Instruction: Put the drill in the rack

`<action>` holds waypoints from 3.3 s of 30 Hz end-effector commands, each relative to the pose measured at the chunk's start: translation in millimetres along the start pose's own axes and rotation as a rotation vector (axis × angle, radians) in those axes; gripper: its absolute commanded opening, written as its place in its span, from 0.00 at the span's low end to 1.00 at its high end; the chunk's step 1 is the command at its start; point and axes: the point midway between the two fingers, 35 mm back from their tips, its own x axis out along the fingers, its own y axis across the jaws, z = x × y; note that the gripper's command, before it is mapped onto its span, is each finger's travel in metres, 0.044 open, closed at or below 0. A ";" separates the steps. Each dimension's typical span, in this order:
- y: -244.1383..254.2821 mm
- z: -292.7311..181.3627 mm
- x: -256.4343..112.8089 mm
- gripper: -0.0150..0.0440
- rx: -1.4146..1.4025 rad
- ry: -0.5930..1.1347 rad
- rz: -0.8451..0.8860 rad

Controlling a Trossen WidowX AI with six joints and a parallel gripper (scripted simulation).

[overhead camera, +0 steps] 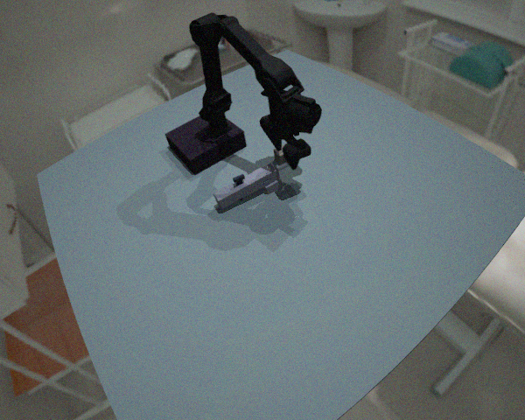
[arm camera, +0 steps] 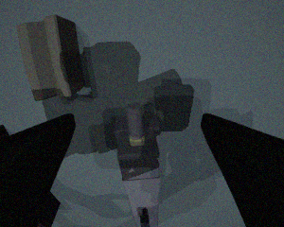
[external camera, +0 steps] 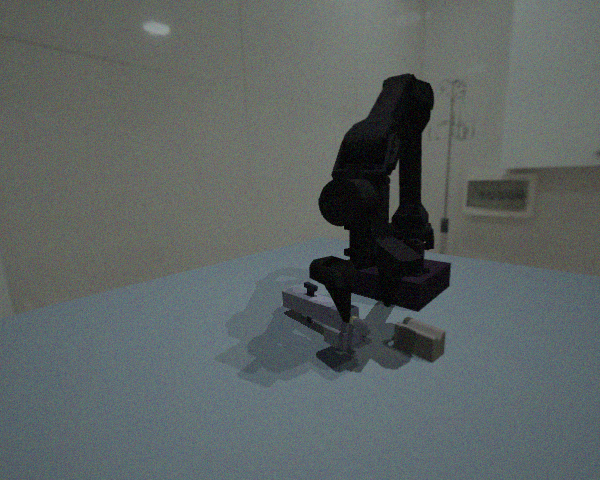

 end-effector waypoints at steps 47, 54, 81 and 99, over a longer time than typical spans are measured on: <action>3.9 -9.2 58.3 1.00 -0.090 0.004 0.005; 1.8 -7.9 55.4 0.82 -0.086 0.000 -0.002; 3.3 -0.4 55.3 0.25 -0.090 0.003 0.004; 3.6 23.6 52.6 0.25 -0.090 0.000 0.004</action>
